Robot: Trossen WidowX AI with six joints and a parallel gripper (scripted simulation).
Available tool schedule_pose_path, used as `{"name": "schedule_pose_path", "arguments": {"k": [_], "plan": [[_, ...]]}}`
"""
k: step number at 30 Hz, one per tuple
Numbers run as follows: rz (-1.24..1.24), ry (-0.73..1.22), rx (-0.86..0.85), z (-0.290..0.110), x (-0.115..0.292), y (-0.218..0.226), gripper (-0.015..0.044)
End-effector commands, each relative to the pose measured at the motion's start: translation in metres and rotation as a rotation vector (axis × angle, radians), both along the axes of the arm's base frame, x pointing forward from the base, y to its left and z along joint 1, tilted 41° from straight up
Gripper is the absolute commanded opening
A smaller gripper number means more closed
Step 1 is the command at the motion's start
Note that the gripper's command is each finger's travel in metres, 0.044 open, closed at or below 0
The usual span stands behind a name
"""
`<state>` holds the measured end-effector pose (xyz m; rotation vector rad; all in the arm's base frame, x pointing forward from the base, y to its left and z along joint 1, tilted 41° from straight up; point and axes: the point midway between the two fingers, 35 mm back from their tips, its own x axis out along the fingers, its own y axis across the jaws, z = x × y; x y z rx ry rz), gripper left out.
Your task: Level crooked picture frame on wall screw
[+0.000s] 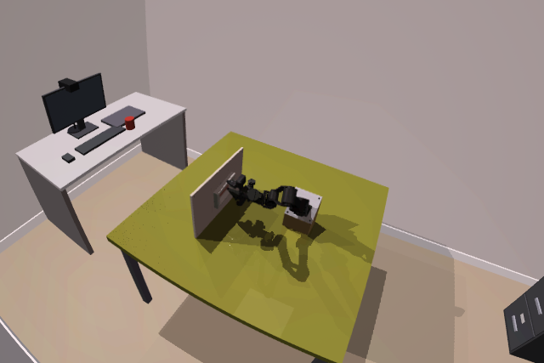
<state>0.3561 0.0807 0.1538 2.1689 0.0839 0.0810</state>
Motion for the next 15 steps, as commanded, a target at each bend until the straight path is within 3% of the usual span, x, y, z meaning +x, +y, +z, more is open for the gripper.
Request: {"name": "schedule_pose_path", "arguments": {"k": [1, 15], "plan": [[0.003, 0.005, -0.006, -0.0017, 0.0077, 0.0015, 0.0260], [0.003, 0.004, -0.006, -0.0018, 0.0165, 0.0020, 0.0260]]}}
